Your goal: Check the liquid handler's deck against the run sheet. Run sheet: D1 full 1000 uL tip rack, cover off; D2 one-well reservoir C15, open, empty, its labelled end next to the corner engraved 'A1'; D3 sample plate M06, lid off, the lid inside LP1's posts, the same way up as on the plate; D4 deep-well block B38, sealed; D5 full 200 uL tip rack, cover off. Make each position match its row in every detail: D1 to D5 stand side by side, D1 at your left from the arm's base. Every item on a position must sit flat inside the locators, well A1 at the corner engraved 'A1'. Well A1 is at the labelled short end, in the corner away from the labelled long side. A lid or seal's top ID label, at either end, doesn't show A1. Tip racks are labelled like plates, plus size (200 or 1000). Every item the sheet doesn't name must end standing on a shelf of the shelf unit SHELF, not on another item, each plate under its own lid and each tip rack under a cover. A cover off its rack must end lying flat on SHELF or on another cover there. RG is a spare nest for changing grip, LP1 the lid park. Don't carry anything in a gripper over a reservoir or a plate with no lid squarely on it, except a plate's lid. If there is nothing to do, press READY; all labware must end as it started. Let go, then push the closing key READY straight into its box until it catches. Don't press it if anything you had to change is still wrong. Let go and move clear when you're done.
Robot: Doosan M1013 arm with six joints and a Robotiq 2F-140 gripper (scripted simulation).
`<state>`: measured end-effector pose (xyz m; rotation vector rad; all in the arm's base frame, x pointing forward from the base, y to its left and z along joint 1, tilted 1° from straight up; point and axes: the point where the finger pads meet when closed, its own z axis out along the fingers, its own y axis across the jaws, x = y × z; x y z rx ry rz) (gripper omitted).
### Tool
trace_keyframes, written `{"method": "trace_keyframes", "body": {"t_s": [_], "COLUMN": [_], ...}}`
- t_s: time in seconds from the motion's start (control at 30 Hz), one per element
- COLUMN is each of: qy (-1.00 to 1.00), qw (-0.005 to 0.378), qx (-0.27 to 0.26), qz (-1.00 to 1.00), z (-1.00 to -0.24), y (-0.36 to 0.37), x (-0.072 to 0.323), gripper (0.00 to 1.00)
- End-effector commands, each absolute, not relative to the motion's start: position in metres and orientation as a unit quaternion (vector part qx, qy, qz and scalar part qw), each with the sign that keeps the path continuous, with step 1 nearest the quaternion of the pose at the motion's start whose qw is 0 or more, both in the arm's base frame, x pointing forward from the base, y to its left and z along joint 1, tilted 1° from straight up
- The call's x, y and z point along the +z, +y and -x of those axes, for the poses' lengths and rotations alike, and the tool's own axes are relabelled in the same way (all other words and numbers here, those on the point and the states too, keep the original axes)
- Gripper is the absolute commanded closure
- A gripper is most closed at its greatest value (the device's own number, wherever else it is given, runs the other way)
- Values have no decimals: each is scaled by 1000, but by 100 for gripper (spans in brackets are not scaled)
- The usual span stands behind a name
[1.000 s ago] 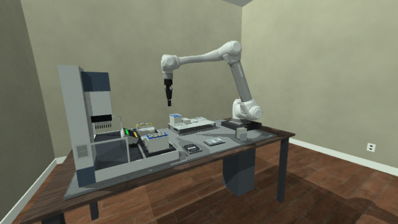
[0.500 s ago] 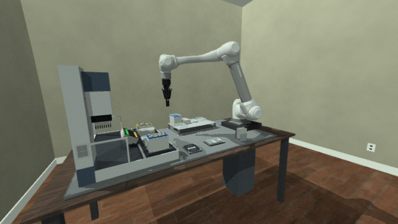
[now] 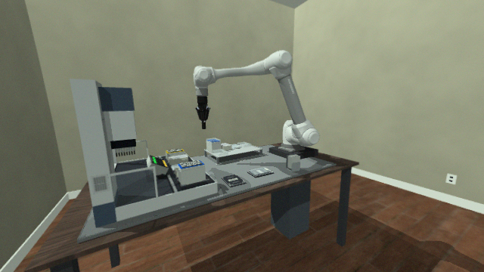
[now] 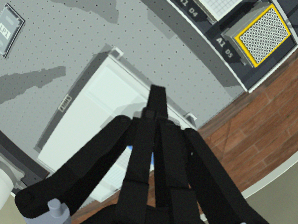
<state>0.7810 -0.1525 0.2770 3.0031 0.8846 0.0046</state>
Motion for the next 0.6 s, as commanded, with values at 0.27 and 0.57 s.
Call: {"method": "trace_keyframes", "body": {"t_s": [0.27, 0.57], "qy": [379, 442], "qw": [5, 6], "qx": [2, 2], "qz": [-926, -897], "z": [-801, -824], "y": [-153, -153], "x": [278, 279], "gripper": [90, 90]}}
